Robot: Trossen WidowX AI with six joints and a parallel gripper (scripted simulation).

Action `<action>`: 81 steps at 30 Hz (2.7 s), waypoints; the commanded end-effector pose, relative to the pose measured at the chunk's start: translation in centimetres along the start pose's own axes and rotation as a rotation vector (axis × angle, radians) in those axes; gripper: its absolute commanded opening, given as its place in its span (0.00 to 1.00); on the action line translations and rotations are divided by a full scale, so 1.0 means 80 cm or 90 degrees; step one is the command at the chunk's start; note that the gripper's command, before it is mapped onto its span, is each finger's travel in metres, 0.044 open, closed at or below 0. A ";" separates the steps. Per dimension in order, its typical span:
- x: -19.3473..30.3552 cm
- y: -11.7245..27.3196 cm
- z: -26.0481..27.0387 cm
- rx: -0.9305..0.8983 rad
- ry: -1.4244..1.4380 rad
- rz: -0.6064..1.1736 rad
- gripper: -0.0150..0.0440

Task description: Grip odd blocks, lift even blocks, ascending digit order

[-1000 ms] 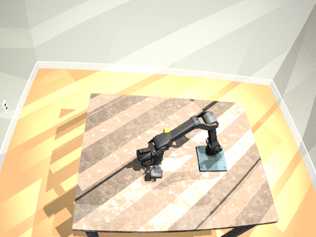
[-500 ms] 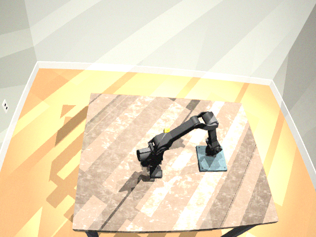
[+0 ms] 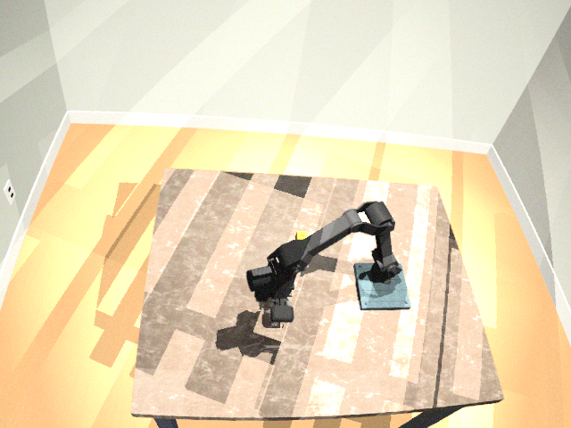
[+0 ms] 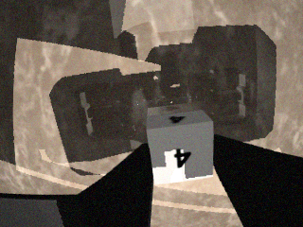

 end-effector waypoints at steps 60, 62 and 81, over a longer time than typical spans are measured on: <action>0.000 0.003 0.000 0.003 -0.002 -0.001 0.93; -0.001 0.030 0.000 0.003 -0.002 -0.001 0.93; 0.000 0.146 0.000 0.003 -0.002 -0.001 0.46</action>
Point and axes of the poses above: the point midway between the two fingers, 35 mm back from their tips, its own y axis back along the fingers, its own z axis across the jaws, x = y × z, the point moved 2 cm from there along y, back along the fingers, and after that the axes turned 1 degree about -y, right-handed, at the moved point
